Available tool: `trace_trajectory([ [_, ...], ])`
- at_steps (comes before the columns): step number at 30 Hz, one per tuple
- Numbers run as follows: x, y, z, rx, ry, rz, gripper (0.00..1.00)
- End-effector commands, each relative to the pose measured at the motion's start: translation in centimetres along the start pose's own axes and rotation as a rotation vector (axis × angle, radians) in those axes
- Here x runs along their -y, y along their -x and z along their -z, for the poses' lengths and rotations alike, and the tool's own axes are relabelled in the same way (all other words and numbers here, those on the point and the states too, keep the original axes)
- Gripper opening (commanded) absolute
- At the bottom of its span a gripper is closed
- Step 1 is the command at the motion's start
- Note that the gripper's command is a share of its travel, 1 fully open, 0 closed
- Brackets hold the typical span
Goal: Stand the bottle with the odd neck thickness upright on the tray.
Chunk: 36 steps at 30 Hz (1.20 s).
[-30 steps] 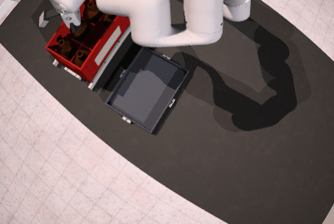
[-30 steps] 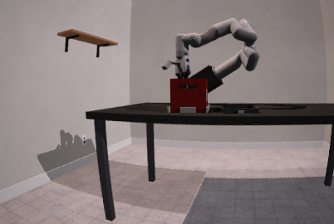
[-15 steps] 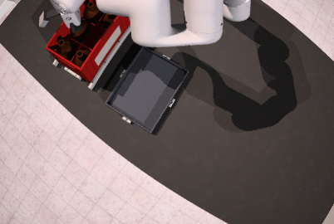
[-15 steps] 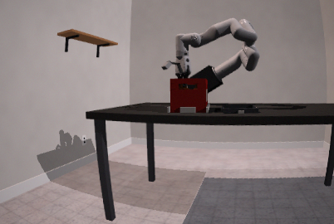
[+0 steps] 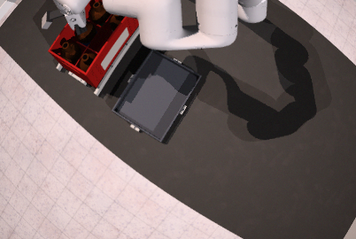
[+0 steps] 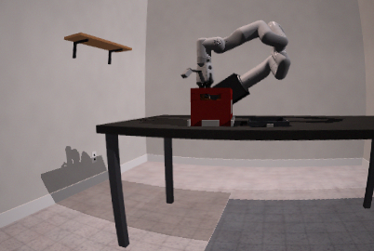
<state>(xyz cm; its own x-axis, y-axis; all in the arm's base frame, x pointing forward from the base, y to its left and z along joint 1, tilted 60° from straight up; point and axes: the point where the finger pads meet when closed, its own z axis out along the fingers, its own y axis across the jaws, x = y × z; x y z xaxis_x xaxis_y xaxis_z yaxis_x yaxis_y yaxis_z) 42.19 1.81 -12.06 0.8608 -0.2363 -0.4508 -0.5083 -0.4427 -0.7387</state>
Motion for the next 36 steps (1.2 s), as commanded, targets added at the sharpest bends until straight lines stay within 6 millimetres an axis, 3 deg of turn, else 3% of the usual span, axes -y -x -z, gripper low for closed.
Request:
trace_trajectory([
  [1,0.0,-0.1,0.1,-0.003,0.000,0.001,0.00],
  [36,0.1,-0.1,1.6,-0.003,0.000,0.001,0.00],
])
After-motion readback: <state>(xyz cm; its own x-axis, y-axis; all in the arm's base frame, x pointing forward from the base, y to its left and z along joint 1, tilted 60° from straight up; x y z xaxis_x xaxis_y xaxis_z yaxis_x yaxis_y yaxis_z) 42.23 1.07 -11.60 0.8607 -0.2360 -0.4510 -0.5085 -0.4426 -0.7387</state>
